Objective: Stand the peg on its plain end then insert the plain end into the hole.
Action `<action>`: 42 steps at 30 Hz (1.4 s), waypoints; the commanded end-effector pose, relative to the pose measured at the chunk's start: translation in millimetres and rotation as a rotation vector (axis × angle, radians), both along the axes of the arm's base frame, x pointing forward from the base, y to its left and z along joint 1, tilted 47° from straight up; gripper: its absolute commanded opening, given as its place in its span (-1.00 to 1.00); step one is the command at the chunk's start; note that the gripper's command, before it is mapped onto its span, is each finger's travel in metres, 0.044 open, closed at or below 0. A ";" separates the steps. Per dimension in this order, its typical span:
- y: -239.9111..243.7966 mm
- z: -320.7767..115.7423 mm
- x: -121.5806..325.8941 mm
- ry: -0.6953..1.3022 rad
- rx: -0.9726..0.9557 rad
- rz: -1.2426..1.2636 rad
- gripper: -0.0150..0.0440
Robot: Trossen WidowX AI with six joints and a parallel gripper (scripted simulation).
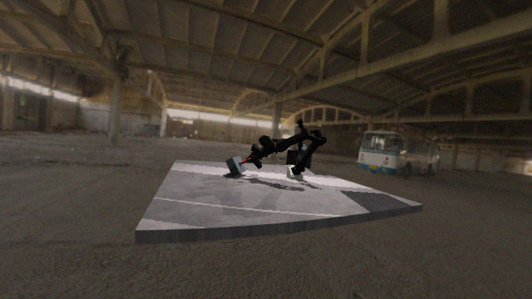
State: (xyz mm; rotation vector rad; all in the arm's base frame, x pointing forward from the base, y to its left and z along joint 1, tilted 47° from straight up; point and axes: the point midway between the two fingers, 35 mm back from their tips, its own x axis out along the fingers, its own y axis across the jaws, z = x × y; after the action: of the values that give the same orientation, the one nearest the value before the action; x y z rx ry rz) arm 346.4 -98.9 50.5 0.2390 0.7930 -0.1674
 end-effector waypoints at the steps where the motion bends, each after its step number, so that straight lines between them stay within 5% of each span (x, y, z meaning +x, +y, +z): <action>1: 0.0 -3.4 0.1 0.004 0.001 0.002 -0.49; 42: 0.1 -17.9 14.6 0.003 0.001 0.002 -0.49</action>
State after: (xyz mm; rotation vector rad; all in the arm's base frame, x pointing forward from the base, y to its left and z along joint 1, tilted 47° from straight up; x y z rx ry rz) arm 359.3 -98.6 36.0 0.2357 0.7924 -0.1628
